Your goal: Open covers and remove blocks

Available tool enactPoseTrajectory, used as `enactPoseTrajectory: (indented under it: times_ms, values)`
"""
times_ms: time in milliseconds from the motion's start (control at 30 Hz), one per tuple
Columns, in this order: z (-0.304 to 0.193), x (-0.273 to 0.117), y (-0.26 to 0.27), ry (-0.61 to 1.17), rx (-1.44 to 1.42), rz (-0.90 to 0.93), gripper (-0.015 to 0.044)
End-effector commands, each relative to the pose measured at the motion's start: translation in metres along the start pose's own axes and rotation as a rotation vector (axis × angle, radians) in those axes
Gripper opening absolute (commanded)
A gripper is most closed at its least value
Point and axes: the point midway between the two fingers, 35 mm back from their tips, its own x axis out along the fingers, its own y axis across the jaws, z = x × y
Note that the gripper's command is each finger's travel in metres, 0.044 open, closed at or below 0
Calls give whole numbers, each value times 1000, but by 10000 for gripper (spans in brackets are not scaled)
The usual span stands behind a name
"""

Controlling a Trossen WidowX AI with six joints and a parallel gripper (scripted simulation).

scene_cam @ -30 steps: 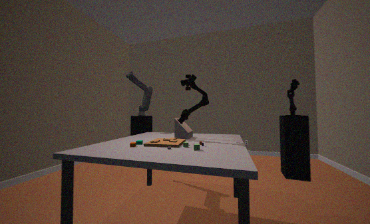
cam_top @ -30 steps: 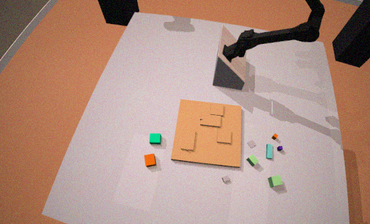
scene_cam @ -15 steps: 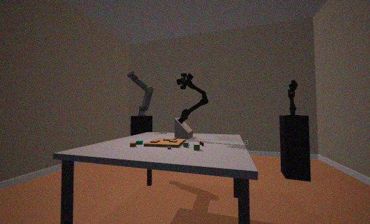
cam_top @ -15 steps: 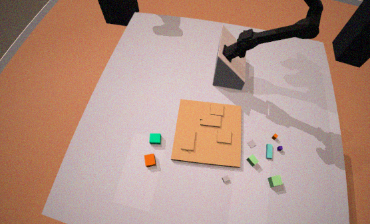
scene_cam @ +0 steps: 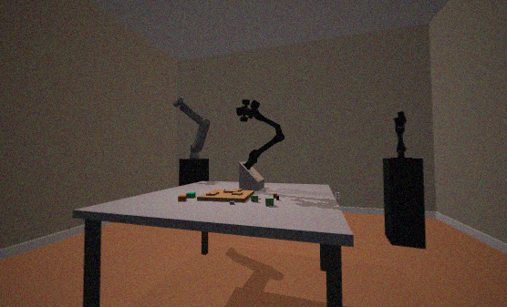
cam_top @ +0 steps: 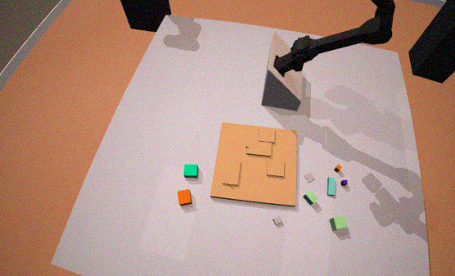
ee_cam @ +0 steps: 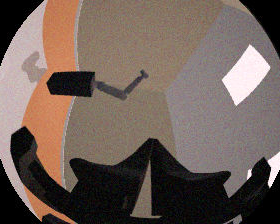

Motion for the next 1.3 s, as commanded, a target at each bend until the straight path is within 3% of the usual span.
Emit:
enactPoseTrajectory:
  times_ms: [0,1267]
  values:
    - [21,-2,4,-62,1,4,0]
    - [200,-80,30,-664,76,92,0]
